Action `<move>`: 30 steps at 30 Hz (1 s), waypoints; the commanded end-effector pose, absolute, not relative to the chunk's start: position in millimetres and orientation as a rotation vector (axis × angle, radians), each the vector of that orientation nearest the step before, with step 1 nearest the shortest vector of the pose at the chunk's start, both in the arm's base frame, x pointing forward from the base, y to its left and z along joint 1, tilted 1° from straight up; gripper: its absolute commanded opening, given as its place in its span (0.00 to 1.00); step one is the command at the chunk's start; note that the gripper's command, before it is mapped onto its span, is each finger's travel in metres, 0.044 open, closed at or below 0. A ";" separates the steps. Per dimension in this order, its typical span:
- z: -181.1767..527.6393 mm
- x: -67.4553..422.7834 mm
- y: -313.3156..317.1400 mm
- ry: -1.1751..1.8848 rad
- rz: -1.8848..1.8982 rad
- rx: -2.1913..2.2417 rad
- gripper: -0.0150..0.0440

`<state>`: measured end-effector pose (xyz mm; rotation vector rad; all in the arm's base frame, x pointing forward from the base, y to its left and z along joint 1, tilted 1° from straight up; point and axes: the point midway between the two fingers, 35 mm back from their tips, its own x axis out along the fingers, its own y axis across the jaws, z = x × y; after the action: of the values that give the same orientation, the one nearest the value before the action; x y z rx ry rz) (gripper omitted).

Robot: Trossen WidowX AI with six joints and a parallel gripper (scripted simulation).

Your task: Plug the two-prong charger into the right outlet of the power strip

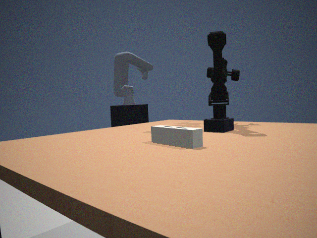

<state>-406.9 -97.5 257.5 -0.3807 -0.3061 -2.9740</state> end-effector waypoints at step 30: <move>221.7 -357.3 -232.8 -0.032 -2.665 -0.092 1.00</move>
<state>-365.5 -216.5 225.9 -0.1196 -0.0839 -2.7066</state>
